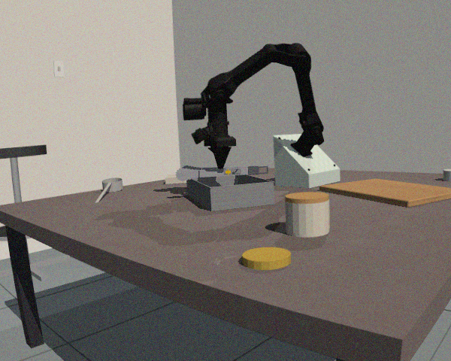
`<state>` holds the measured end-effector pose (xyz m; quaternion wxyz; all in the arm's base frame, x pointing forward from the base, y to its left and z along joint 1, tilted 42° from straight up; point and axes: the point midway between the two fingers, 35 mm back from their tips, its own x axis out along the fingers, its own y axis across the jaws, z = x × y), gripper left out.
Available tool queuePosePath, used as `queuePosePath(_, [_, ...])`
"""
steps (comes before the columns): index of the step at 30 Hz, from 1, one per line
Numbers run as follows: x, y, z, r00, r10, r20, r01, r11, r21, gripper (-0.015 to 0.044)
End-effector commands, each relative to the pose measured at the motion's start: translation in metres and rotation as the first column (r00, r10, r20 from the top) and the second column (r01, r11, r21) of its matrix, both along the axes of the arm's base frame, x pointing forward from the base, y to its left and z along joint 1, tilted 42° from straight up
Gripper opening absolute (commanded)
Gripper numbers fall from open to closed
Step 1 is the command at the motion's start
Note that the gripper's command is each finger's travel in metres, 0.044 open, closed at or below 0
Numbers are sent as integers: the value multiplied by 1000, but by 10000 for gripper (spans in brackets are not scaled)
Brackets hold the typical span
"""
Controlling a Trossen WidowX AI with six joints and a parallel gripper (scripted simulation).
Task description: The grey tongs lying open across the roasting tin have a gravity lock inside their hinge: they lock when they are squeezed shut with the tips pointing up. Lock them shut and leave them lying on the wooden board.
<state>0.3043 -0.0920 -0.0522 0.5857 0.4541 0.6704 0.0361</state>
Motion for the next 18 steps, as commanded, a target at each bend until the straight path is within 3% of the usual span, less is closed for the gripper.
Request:
queuePosePath(1, [0,0,0,1000,-1,1,1,1000,-1,-150])
queuePosePath(11, [-11,-65,72,1000,3,-2,-3,1000,-7,113])
queuePosePath(18, [-8,-65,67,1000,-16,15,16,1000,-19,296])
